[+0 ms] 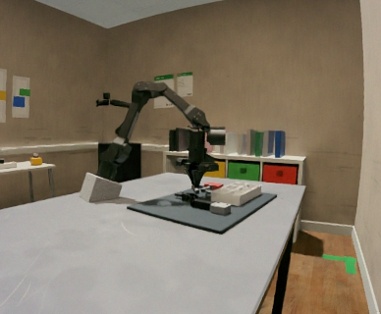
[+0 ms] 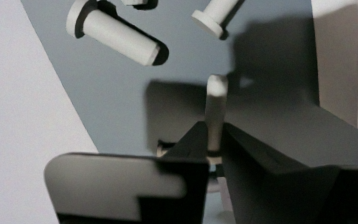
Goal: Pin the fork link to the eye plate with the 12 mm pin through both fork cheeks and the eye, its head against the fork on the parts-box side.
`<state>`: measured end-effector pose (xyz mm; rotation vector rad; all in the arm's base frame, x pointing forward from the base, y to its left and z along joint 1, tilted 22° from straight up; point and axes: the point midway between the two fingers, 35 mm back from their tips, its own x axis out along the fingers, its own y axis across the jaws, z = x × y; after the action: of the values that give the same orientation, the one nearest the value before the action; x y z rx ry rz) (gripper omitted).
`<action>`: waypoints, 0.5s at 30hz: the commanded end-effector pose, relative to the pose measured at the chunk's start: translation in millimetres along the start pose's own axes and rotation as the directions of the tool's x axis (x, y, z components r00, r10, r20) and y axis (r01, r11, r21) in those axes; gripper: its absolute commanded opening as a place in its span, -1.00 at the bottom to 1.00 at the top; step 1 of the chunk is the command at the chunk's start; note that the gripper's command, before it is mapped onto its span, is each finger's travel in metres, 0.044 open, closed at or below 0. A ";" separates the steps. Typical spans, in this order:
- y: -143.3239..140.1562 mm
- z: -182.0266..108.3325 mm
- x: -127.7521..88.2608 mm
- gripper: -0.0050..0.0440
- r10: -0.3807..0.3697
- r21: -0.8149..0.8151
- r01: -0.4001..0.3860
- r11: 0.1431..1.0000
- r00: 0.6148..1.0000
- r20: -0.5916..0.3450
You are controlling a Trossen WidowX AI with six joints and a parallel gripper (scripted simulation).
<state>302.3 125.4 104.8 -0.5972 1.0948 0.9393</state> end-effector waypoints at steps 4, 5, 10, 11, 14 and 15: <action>0.0 0.7 6.8 -1.00 -0.007 -0.001 0.007 1.000 1.000 0.002; 0.1 0.7 8.1 -1.00 -0.007 -0.001 0.007 1.000 1.000 0.002; 0.2 0.8 12.0 -1.00 -0.007 -0.001 0.007 1.000 1.000 0.002; -0.3 0.4 13.1 -1.00 -0.007 -0.001 0.007 1.000 1.000 0.002; 0.3 0.9 16.9 -1.00 -0.007 -0.001 0.007 1.000 1.000 0.002; 0.4 0.9 18.1 -1.00 -0.007 -0.001 0.007 1.000 1.000 0.002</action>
<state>304.6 131.2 89.6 -0.5970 1.0950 0.9390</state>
